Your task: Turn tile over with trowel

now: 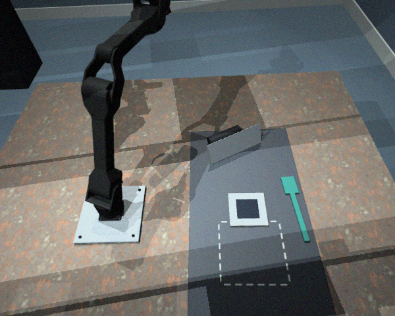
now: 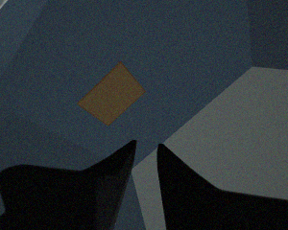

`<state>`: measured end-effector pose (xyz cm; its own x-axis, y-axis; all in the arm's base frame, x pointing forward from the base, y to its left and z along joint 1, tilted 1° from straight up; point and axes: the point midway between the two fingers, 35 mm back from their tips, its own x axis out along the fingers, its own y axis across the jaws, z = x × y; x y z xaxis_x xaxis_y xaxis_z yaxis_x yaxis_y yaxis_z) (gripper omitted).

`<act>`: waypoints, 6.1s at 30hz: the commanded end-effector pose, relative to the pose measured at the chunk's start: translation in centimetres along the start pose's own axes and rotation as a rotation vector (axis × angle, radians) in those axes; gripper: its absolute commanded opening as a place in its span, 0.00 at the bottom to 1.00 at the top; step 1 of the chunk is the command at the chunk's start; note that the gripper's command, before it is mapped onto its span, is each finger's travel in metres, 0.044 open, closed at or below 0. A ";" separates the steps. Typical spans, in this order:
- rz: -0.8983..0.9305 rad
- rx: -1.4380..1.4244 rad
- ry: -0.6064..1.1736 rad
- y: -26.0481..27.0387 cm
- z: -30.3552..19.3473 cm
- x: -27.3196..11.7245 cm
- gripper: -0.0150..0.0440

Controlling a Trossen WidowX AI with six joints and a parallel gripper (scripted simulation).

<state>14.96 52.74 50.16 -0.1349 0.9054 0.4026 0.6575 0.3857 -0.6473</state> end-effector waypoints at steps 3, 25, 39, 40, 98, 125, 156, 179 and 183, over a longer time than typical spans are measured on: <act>0.116 0.182 0.002 3.1 0.0 -0.8 0.42; 0.531 0.797 0.128 13.3 1.2 -5.9 0.42; 0.788 1.164 0.315 18.6 2.7 -10.8 0.42; 0.805 1.189 0.332 19.0 2.8 -11.2 0.42; 1.479 1.899 2.104 24.1 10.7 -38.4 0.42; 1.471 1.813 2.427 23.2 11.1 -43.3 0.42; 1.471 1.806 2.429 23.6 9.4 -48.2 0.42; 1.471 1.800 2.431 23.4 7.2 -51.8 0.42; 1.471 1.799 2.432 23.4 6.8 -52.5 0.42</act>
<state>31.97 16.19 9.41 0.0308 0.0002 -0.9995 -0.4533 0.8913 -0.0138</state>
